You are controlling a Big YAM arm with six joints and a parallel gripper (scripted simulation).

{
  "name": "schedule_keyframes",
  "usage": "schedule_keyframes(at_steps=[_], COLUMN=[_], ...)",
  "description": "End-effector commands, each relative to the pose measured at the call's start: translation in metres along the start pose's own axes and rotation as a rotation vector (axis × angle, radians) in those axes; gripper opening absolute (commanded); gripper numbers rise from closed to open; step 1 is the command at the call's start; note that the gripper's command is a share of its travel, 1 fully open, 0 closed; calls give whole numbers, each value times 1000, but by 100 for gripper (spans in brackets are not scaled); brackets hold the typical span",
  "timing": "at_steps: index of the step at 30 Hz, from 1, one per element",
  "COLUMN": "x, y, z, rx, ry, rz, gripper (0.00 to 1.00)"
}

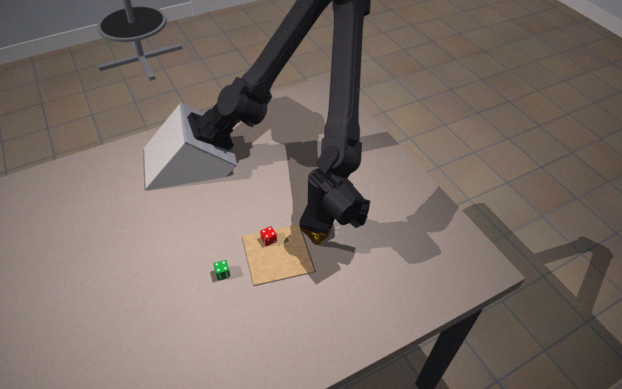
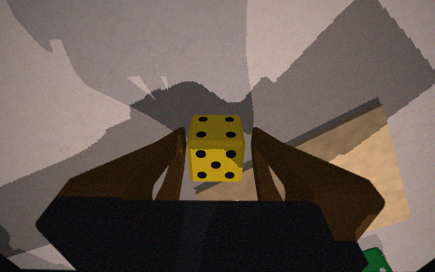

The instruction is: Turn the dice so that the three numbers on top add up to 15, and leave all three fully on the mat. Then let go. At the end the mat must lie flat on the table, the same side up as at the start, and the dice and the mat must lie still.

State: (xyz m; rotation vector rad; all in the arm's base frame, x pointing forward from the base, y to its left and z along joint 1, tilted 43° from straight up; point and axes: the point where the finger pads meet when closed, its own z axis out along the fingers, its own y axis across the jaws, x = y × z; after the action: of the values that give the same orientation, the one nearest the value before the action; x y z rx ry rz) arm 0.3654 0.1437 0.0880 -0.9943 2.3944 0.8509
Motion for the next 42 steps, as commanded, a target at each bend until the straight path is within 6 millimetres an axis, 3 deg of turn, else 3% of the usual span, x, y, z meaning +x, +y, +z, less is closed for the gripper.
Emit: schedule_keyframes(at_steps=[1,18,19,42], x=[-2,-2,-2,-2], y=[0,0,0,0], z=[5,5,5,5], rx=[-4,-4,-4,-5], ry=[6,6,6,5], rz=[6,6,6,6], gripper=[45,45,26,26])
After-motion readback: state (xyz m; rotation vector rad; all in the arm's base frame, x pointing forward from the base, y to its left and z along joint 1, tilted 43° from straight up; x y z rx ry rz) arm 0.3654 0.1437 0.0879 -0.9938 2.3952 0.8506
